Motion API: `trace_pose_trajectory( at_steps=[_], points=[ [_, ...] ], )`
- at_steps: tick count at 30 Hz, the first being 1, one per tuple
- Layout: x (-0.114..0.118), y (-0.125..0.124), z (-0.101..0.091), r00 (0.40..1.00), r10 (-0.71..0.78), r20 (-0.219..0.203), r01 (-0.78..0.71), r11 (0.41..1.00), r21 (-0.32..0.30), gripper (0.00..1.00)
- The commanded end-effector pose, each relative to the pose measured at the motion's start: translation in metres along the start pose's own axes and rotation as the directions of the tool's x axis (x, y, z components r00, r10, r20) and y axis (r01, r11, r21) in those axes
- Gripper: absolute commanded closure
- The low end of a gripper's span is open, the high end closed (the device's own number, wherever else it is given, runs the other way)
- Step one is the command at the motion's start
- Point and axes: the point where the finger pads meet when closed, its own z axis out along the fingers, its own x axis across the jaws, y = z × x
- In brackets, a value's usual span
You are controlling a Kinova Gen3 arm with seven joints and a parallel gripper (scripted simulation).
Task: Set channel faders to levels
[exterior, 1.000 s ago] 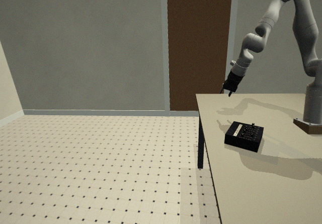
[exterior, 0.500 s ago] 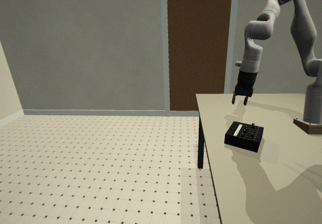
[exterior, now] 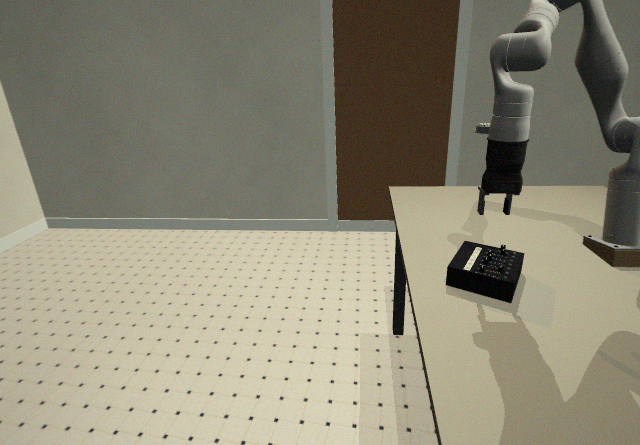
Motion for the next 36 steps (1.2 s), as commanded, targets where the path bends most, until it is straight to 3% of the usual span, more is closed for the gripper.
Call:
trace_pose_trajectory(
  at_steps=[1, 20, 36],
  points=[
    [0.0, 0.001, 0.0, 1.0, -0.001, 0.0, 0.001, 1.0, 0.0, 0.0],
    [0.001, 0.001, 0.002, 1.0, -0.019, -0.006, 0.018, 1.0, -0.002, 0.0],
    [0.014, 0.005, 0.027, 0.95, -0.3, -0.09, 0.296, 0.953, -0.058, 0.0]
  ],
)
